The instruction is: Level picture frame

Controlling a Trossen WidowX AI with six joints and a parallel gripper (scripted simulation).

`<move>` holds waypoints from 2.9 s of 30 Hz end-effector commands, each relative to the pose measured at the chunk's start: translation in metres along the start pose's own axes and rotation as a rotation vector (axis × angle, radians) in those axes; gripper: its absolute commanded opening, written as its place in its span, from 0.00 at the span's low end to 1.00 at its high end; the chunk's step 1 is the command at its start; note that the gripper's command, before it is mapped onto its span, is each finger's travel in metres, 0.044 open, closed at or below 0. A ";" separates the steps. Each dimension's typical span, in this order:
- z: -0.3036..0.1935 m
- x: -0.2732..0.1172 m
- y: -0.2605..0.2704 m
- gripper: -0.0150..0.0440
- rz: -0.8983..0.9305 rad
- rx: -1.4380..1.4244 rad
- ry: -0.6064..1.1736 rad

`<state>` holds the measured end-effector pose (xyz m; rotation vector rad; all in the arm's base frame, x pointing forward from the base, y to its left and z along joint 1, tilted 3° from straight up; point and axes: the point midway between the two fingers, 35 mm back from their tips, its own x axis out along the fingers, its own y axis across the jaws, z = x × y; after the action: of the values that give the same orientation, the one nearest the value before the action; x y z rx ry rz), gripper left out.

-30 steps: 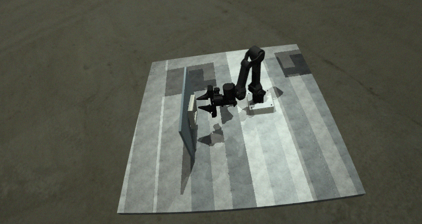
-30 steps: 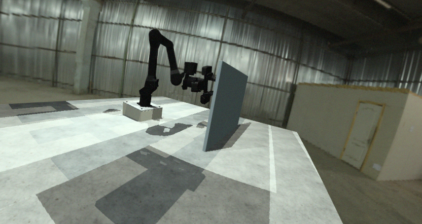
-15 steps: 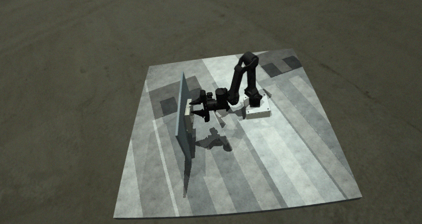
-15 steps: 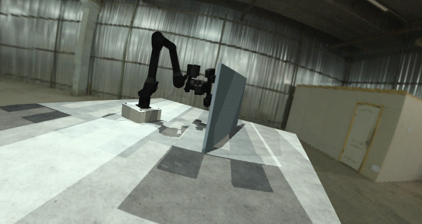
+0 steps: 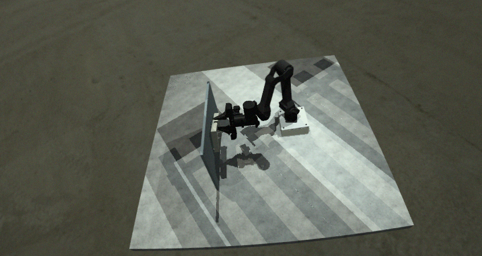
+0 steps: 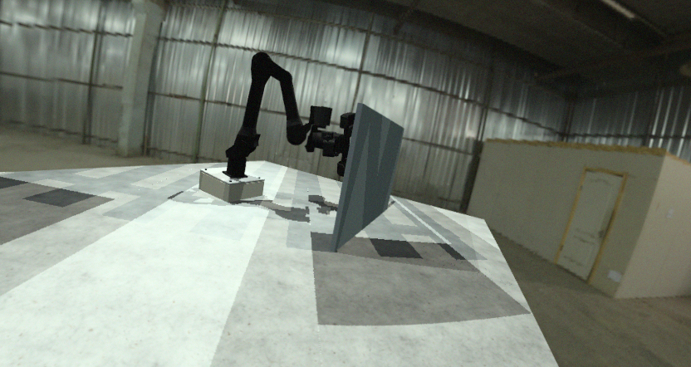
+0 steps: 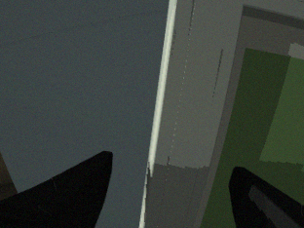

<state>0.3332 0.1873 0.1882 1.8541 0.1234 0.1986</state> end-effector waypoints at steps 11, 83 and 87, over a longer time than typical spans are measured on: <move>-0.001 0.001 0.000 0.69 -0.001 0.004 0.003; 0.000 0.001 0.005 0.25 -0.001 0.004 0.003; 0.000 0.001 0.007 0.25 -0.001 0.004 0.003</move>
<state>0.3338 0.1868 0.1911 1.8485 0.1333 0.1956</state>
